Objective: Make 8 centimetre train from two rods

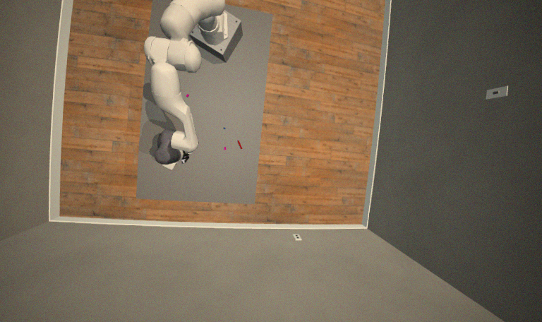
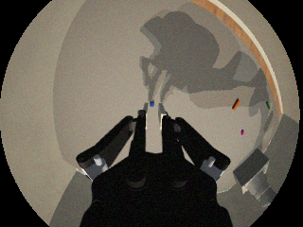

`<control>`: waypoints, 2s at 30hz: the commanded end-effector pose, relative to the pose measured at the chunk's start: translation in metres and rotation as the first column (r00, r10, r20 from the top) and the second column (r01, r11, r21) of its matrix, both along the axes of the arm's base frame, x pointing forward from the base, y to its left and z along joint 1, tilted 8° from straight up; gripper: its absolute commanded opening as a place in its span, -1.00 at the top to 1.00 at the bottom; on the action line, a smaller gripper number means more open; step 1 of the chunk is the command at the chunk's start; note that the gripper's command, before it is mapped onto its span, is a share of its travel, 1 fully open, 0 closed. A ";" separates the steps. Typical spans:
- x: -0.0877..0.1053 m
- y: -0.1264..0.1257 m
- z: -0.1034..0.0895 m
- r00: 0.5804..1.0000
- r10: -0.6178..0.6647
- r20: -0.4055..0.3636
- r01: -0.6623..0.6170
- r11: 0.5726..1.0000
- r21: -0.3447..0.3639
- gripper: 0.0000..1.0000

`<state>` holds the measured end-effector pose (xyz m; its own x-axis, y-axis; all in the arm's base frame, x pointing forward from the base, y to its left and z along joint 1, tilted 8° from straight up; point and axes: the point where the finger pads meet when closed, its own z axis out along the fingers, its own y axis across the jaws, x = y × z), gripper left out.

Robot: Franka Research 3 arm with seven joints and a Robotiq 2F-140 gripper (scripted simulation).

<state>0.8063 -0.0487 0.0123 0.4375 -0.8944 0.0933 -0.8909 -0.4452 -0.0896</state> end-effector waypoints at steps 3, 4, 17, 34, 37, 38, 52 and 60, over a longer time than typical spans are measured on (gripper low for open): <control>0.003 0.000 -0.005 1.000 -0.008 0.006 0.008 1.000 0.002 0.54; 0.003 0.000 -0.006 1.000 -0.008 0.006 0.008 1.000 0.002 0.54; 0.005 -0.001 -0.017 1.000 -0.008 0.006 0.008 1.000 0.002 0.54; 0.006 -0.001 -0.019 1.000 -0.008 0.006 0.008 1.000 0.002 0.54; 0.006 -0.001 -0.019 1.000 -0.008 0.006 0.008 1.000 0.002 0.54; 0.006 -0.001 -0.019 1.000 -0.008 0.006 0.008 1.000 0.002 0.54; 0.006 -0.001 -0.019 1.000 -0.008 0.006 0.008 1.000 0.002 0.54; 0.006 -0.001 -0.019 1.000 -0.008 0.006 0.008 1.000 0.002 0.54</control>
<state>0.8110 -0.0485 -0.0060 0.4379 -0.8940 0.0946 -0.8903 -0.4459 -0.0926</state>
